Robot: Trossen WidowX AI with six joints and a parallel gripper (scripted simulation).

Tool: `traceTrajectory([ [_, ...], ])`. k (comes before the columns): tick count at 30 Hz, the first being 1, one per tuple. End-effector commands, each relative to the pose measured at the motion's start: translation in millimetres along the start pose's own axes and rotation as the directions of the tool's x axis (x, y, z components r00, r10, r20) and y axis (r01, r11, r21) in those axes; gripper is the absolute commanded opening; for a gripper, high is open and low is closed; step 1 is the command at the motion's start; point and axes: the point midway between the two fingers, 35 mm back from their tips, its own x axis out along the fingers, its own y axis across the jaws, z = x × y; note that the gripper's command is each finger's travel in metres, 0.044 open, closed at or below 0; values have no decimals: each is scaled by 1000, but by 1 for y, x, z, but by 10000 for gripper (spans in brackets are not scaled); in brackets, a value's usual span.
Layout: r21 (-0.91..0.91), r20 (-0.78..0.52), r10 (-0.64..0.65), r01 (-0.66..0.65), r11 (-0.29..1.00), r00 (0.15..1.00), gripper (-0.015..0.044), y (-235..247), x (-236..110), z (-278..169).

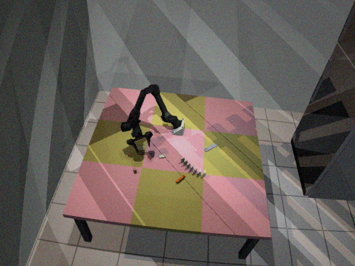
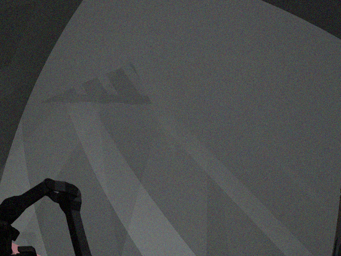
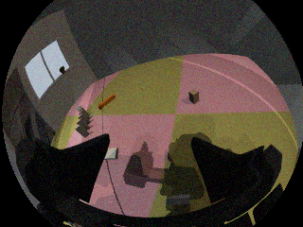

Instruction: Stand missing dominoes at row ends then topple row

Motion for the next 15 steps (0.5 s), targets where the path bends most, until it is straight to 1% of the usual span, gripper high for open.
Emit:
traceTrajectory([
  [1, 75, -269, 9, 12, 997, 963, 440, 12, 6, 1],
  [3, 84, -398, -9, 46, 995, 917, 440, 16, 3, 0],
  [5, 63, -527, -41, 88, 994, 849, 440, 19, -3, -2],
  [7, 2, -653, -101, 135, 991, 751, 440, 21, -13, -3],
  [9, -90, -744, -192, 188, 978, 640, 440, 19, -26, 0],
  [11, -207, -792, -307, 241, 948, 528, 440, 13, -42, 9],
  [12, -257, -798, -356, 259, 931, 486, 440, 10, -48, 14],
  [13, -289, -798, -386, 269, 919, 462, 440, 8, -52, 18],
  [15, -299, -798, -396, 272, 915, 454, 440, 7, -53, 19],
])
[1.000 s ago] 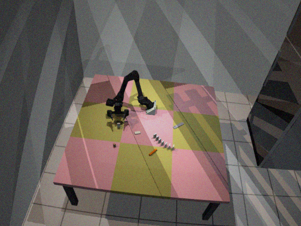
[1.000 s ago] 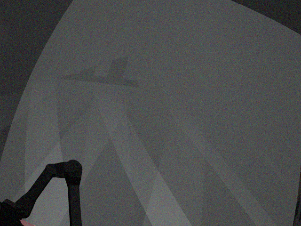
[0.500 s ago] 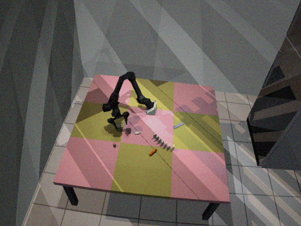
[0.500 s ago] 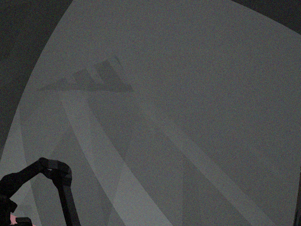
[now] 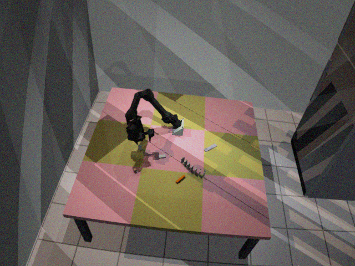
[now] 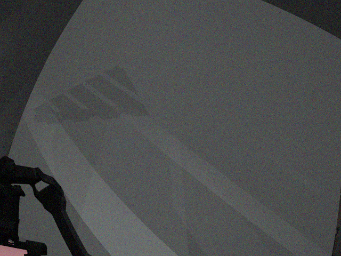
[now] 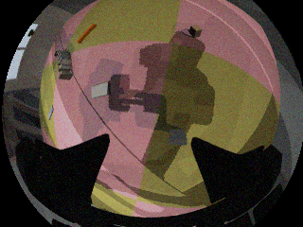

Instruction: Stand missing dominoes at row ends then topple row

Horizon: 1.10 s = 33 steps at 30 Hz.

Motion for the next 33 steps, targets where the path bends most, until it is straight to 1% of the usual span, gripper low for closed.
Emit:
traceTrajectory([
  [1, -76, -141, -224, 215, 974, 964, 440, -16, -28, -3],
  [10, -76, -141, -223, 215, 974, 965, 440, -16, -27, -3],
  [20, -76, -140, -226, 217, 973, 964, 440, -30, 30, -11],
  [33, -76, -140, -229, 220, 973, 963, 440, -34, 47, -15],
])
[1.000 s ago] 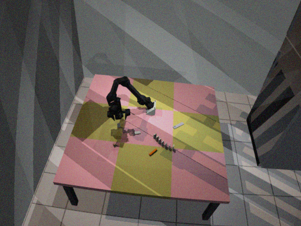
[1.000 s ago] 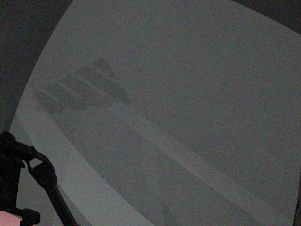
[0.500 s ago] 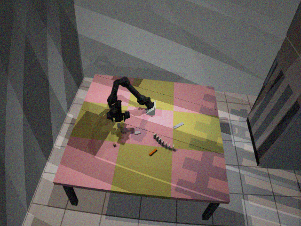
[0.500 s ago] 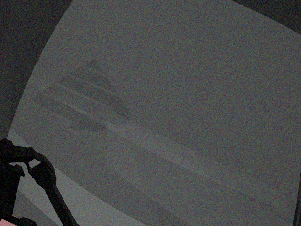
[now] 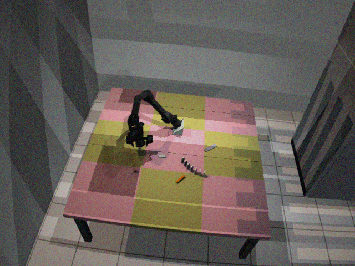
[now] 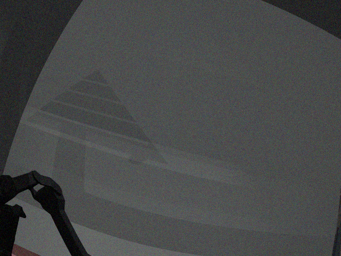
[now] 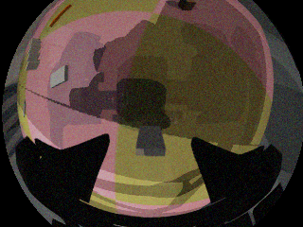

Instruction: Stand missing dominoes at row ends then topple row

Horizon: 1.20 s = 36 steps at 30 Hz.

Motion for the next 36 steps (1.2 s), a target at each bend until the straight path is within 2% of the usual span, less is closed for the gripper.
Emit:
traceTrajectory([
  [1, -2, -1, 4, -4, 1000, 1000, 440, 1, 6, -1],
  [2, -2, -1, 4, -4, 1000, 1000, 440, 1, 7, -1],
  [15, -2, -1, 4, -4, 1000, 1000, 107, 1, 7, -1],
  [25, -4, 3, 3, -3, 1000, 1000, 107, 1, 4, 0],
  [27, -18, 27, -3, 3, 1000, 1000, 107, 0, -19, 4],
  [33, -82, 143, -29, 41, 996, 989, 107, 2, -117, -2],
  [36, -89, 156, -32, 46, 995, 987, 107, 2, -127, -5],
])
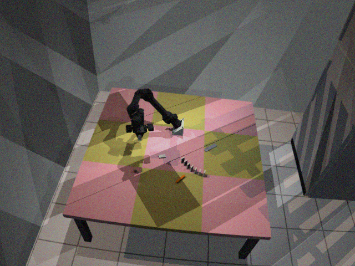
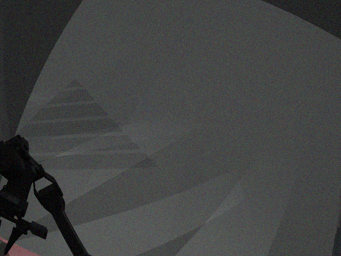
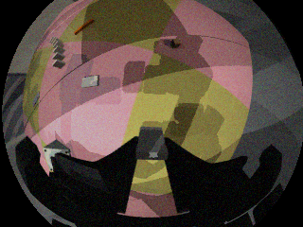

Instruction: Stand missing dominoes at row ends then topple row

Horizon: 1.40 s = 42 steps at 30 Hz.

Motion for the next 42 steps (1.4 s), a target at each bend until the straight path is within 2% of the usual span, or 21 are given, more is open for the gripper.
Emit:
traceTrajectory([
  [1, -7, 23, -14, 14, 1000, 1000, 107, -2, -23, -6],
  [5, -12, 28, -2, 3, 1000, 1000, 107, 4, -22, 2],
  [10, -59, 41, 73, -70, 996, 997, 107, 56, -18, 54],
  [17, -247, -33, 117, -121, 961, 993, 107, 155, -19, 112],
  [24, -402, -119, 81, -123, 907, 990, 107, 261, -19, 131],
  [30, -411, -124, 77, -121, 904, 989, 107, 268, -16, 131],
  [42, -415, -121, 71, -115, 902, 990, 107, 272, 37, 132],
])
